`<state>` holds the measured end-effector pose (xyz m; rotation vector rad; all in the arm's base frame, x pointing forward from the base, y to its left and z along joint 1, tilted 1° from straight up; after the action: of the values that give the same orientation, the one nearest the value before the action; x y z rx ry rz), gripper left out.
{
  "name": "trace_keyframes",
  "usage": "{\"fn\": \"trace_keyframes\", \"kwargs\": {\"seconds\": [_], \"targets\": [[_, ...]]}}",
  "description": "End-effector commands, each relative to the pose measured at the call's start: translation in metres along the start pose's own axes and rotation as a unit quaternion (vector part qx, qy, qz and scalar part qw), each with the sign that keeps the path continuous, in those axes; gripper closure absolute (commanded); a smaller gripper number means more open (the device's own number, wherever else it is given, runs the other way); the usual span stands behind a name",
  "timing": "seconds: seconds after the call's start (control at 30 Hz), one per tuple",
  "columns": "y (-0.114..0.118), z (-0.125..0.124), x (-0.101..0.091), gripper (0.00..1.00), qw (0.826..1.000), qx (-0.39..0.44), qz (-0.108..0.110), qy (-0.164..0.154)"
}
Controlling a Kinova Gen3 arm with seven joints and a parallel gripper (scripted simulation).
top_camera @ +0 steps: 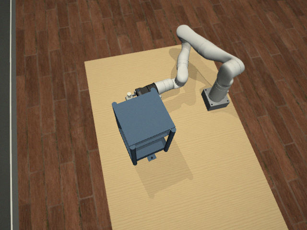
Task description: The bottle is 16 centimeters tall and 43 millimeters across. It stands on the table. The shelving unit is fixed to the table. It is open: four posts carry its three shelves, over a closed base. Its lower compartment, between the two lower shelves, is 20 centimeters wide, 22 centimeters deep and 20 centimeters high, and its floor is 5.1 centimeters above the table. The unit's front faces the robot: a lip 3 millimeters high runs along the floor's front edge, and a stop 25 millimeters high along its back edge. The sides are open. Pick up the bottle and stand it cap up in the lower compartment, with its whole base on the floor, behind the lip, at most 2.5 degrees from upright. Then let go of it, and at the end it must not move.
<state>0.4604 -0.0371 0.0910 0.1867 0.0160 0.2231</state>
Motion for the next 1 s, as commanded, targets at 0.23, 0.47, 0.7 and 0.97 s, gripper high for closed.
{"fn": "trace_keyframes", "kwargs": {"seconds": [0.23,0.47,0.7,0.97], "targets": [[-0.0005,-0.0017,0.0029,1.0,1.0,-0.001,-0.002,0.002],[-0.0005,-0.0017,0.0038,1.0,1.0,-0.001,-0.002,0.002],[-0.001,-0.0015,0.0041,1.0,1.0,-0.002,0.001,0.003],[-0.0044,-0.0004,0.0061,1.0,1.0,-0.003,0.024,0.006]]}}
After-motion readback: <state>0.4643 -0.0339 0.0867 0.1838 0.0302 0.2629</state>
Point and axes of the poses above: the point where the finger pads meet when closed, its own x axis out along the fingers, its own y axis across the jaws, z = x × y, the point moved 9 cm from there along -x, back along the fingers, and after that the axes turned 12 degrees about x, right-handed, at the moved point
